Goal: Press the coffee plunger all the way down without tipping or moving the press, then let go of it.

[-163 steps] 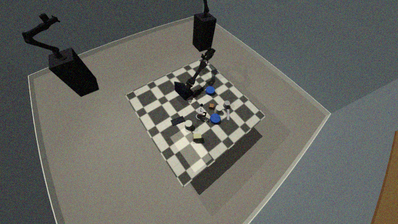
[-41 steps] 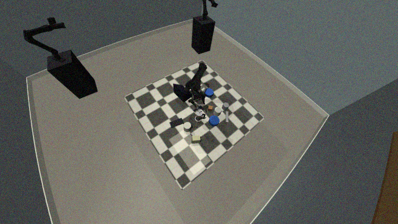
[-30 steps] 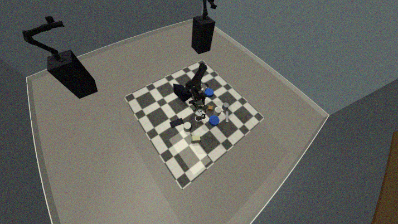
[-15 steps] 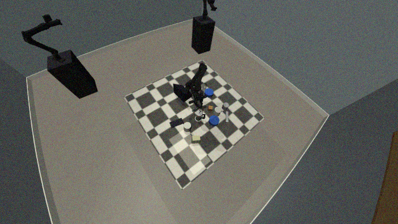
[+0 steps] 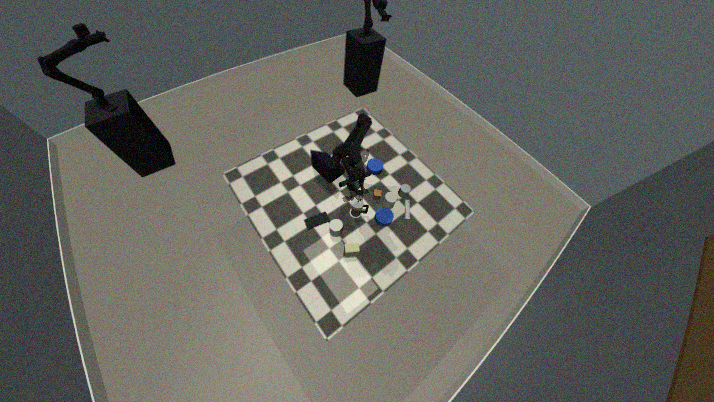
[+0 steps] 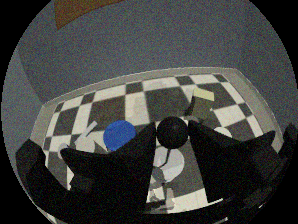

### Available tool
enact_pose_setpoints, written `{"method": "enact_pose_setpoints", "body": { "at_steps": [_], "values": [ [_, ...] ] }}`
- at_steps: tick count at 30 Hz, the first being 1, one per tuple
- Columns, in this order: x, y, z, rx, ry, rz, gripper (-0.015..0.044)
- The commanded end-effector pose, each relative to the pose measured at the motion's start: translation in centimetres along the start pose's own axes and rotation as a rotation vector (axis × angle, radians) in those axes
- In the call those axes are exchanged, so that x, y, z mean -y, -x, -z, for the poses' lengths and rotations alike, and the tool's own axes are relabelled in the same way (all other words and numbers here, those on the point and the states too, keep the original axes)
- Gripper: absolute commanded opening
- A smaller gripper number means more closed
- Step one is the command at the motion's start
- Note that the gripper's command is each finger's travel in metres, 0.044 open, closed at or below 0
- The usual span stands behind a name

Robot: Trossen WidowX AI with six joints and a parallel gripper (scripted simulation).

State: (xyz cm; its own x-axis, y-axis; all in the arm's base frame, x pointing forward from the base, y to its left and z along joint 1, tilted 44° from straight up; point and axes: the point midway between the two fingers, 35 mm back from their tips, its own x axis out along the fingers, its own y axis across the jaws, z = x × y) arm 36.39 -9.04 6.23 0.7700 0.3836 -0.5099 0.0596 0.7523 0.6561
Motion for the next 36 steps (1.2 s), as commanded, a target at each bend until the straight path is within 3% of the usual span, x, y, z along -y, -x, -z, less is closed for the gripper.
{"method": "enact_pose_setpoints", "body": {
  "at_steps": [1,36],
  "values": [
    [0.2,-0.8,1.4,-0.022,-0.008,0.005,0.0125],
    [0.4,-4.4,6.0,-0.023,-0.008,0.006,0.0125]
  ]
}}
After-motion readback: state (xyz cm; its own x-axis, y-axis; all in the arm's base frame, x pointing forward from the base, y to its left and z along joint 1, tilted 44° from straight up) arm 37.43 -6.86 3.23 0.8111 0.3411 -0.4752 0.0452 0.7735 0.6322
